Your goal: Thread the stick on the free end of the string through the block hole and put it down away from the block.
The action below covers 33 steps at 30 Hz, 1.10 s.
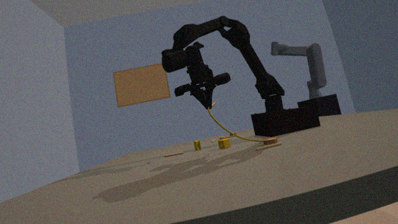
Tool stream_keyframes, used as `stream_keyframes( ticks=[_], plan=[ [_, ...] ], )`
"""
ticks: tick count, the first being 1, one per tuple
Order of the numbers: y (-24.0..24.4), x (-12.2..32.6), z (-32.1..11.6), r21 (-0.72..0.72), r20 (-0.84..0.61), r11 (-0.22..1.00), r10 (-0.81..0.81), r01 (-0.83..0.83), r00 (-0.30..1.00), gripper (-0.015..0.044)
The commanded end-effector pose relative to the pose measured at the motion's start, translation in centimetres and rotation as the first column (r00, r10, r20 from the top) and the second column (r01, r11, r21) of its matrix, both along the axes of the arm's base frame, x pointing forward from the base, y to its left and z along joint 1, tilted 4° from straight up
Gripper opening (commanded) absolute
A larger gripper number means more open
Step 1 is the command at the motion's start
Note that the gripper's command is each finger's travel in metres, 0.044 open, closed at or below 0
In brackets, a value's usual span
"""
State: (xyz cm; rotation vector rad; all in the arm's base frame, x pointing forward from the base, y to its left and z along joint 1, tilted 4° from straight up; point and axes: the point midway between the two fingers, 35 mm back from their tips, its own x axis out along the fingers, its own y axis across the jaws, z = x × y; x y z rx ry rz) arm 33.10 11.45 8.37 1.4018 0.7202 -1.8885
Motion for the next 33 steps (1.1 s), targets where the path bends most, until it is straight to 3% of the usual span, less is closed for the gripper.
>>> stream_keyframes(
  ticks=[1,27,33],
  plan=[
    [0.2,0.1,-0.3,-0.001,-0.013,1.0,-0.027,0.027,1.0,0.0],
    [4.1,2.3,0.0,0.015,-0.009,0.892,-0.452,0.452,0.892,0.0],
    [4.3,2.4,0.0,0.015,-0.011,0.879,-0.476,0.476,0.879,0.0]
  ],
)
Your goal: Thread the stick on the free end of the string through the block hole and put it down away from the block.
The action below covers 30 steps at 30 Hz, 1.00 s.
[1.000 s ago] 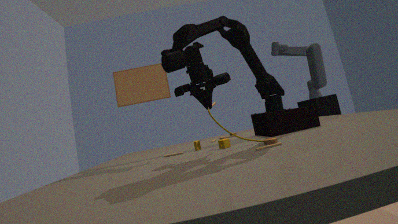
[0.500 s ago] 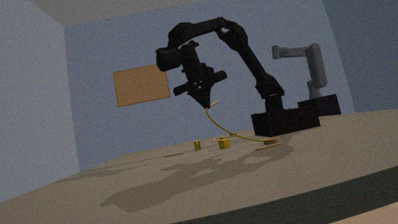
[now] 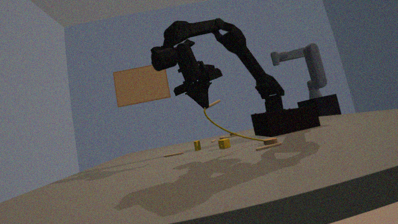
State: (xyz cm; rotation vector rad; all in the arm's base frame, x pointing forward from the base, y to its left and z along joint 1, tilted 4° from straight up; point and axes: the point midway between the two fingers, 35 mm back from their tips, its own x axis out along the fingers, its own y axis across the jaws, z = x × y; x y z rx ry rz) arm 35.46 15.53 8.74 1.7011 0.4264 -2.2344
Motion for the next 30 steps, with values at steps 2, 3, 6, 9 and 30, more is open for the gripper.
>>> stream_keyframes(
  ticks=[2,3,6,9,30],
  plan=[
    [0.2,0.1,-0.3,0.0,-0.01,1.0,-0.018,0.018,1.0,0.0],
    [0.1,0.1,-0.2,0.0,-0.008,1.0,-0.013,0.013,1.0,0.0],
    [0.0,0.0,0.0,0.0,-0.001,1.0,-0.001,0.001,1.0,0.0],
    [0.0,0.0,-0.1,0.001,0.002,1.0,0.0,0.0,1.0,0.0],
    [0.0,0.6,-2.6,0.032,0.069,0.999,-0.013,0.011,0.998,0.0]
  ],
)
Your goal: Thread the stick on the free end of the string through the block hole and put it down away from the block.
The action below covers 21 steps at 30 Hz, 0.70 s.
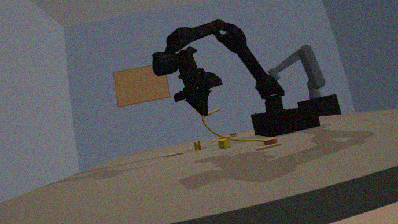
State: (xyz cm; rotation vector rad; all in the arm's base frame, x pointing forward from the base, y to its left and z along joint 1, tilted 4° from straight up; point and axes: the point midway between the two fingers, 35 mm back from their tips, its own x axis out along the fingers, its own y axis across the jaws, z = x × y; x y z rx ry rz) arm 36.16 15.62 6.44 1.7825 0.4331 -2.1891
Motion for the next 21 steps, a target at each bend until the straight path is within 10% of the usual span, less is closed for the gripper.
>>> stream_keyframes(
  ticks=[1,21],
  plan=[
    [-0.1,-0.1,-0.5,0.008,0.013,1.0,0.0,0.0,1.0,0.0],
    [-0.2,0.2,-3.0,0.04,0.083,0.999,-0.013,0.01,0.996,0.0]
  ],
)
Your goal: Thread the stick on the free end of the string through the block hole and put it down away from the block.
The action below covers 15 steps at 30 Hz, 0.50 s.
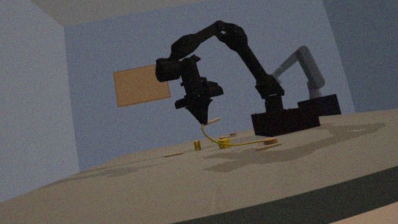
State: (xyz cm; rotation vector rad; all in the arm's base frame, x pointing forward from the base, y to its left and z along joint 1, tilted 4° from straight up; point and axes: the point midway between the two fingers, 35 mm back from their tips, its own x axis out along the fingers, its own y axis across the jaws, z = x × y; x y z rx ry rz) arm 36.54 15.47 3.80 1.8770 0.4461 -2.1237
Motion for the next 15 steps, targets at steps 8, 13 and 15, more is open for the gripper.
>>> stream_keyframes(
  ticks=[8,13,15],
  plan=[
    [-0.1,-0.2,-1.4,0.023,0.039,1.0,-0.01,0.009,0.999,0.0],
    [-0.2,-0.2,-2.0,0.032,0.058,0.999,-0.013,0.011,0.998,0.0],
    [-0.2,-0.2,-2.3,0.036,0.065,0.999,-0.015,0.012,0.998,0.0]
  ],
)
